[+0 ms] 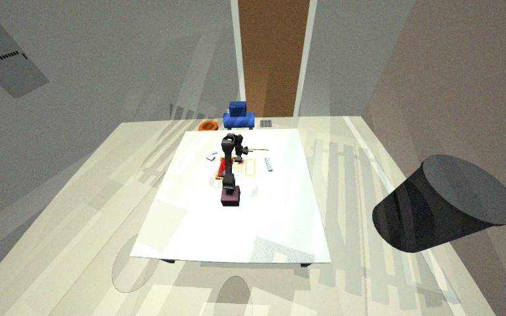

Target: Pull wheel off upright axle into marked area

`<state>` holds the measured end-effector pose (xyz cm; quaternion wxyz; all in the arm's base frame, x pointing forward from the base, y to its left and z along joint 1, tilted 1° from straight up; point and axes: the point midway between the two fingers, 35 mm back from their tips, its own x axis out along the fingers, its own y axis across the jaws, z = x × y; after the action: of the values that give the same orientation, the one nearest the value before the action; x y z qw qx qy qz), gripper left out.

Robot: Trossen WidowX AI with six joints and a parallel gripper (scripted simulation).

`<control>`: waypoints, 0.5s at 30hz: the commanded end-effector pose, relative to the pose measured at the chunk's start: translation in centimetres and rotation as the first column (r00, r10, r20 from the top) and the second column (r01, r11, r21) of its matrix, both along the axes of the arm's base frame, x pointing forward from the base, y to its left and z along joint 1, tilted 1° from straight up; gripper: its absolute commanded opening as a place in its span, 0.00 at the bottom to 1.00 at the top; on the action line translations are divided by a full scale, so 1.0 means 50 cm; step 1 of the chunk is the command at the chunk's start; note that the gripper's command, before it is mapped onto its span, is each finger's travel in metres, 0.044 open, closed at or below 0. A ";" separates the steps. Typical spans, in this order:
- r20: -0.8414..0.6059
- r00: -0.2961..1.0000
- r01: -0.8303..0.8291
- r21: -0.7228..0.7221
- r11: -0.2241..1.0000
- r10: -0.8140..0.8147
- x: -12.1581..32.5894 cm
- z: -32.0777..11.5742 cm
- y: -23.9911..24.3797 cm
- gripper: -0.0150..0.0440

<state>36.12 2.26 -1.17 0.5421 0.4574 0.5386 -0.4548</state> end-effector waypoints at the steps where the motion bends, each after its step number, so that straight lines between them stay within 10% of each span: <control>1: 0.010 1.000 -0.001 0.002 1.000 0.001 -0.003 0.028 0.000 0.25; 15: 0.011 1.000 -0.002 0.002 1.000 0.001 -0.003 0.038 0.000 0.25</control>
<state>35.91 2.28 -0.02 0.5410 0.4584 0.5395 -0.4540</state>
